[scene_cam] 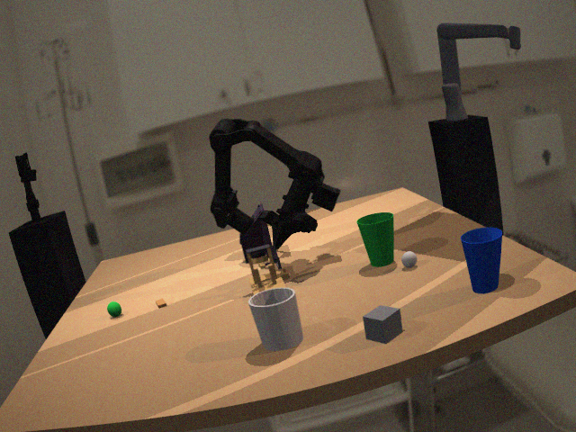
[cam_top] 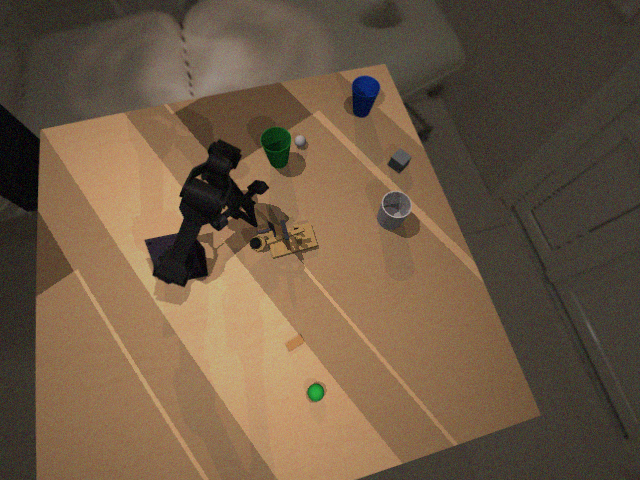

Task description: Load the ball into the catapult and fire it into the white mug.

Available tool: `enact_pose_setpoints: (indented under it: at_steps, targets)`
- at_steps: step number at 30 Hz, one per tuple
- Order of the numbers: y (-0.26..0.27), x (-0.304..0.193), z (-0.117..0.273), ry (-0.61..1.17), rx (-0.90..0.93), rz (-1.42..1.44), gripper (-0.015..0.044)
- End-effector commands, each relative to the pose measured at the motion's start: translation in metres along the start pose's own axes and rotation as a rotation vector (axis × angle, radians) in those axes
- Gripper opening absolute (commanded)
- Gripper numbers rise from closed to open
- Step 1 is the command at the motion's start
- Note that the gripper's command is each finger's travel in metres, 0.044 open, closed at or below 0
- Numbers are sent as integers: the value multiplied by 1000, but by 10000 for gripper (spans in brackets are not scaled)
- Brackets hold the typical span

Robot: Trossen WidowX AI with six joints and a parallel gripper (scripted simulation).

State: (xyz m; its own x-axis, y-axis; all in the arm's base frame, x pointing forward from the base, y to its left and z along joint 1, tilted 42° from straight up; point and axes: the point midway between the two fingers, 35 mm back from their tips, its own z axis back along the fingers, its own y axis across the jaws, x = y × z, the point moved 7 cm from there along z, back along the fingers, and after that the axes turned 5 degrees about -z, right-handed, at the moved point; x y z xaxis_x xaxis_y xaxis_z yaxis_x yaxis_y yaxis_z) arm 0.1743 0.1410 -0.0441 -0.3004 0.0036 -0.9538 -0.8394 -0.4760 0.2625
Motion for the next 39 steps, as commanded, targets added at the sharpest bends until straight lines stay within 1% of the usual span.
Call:
enact_pose_setpoints:
  at_steps: [1, 23, 26, 30, 32, 33, 36, 39]
  targets:
    - [2, 4, -5, 5, -3, 9, 0]
    - [9, 29, -31, 9, -1, 9, 0]
    - [10, 41, -43, 10, -1, 9, 0]
    - [11, 42, -45, 10, -1, 9, 0]
    - [6, 40, -36, 8, -5, 16, 0]
    - [0, 37, -25, 6, -10, 24, 0]
    - [-16, 21, 21, 1, -27, 57, 0]
    - [-20, 3, 68, 3, -40, 88, 0]
